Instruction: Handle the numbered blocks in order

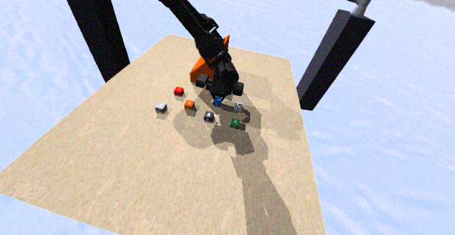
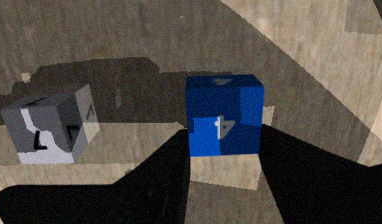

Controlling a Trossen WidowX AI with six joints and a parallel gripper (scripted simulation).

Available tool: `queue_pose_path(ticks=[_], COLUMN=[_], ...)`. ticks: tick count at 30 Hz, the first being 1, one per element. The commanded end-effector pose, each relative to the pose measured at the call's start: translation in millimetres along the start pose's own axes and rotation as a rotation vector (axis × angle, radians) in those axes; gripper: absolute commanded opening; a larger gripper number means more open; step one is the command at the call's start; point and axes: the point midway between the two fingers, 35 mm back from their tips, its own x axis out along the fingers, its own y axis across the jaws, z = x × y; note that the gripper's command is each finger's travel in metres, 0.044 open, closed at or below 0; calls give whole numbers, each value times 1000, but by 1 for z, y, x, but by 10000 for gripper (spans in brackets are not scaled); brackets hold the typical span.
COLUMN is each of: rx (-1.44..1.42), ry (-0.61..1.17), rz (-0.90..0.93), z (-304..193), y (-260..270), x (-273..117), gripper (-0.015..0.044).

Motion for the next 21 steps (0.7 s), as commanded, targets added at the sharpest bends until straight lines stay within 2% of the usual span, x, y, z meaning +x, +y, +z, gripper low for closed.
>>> queue_pose_path(ticks=[1, 21], rx=[7, 7], ry=[-1, -1], rz=[4, 4], z=[1, 1], y=[0, 0], x=[-6, -3], gripper=[120, 120])
